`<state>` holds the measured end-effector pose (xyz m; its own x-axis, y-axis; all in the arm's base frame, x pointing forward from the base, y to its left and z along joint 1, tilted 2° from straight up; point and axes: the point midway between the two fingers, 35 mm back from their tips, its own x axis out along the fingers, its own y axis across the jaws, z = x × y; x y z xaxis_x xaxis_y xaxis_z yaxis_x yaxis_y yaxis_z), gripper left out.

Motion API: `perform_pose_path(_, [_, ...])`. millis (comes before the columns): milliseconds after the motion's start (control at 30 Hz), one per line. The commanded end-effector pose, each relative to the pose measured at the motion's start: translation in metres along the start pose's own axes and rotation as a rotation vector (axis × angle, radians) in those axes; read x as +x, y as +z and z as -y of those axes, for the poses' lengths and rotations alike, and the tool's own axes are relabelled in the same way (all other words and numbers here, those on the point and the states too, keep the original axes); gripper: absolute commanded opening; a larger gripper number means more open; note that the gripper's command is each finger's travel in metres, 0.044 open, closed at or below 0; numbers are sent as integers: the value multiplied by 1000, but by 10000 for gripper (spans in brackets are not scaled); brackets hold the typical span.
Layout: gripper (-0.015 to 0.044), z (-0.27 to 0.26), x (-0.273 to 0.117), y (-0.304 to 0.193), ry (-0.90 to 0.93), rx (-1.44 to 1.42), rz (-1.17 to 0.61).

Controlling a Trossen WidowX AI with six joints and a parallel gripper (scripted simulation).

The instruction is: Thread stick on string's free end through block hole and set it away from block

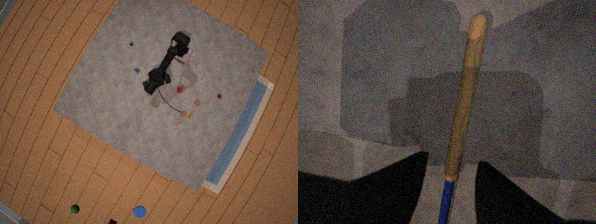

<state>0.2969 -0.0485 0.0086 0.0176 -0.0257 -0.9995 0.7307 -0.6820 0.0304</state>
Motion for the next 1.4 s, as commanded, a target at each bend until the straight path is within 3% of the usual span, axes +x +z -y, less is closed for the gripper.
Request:
perform_pose_path(0, [122, 0, 2, 1, 1, 2, 5])
perform_pose_path(33, [122, 0, 2, 1, 1, 2, 5])
perform_pose_path(200, [0, 0, 1, 0, -1, 0, 0])
perform_pose_path(1367, [0, -1, -33, -1, -1, 0, 0])
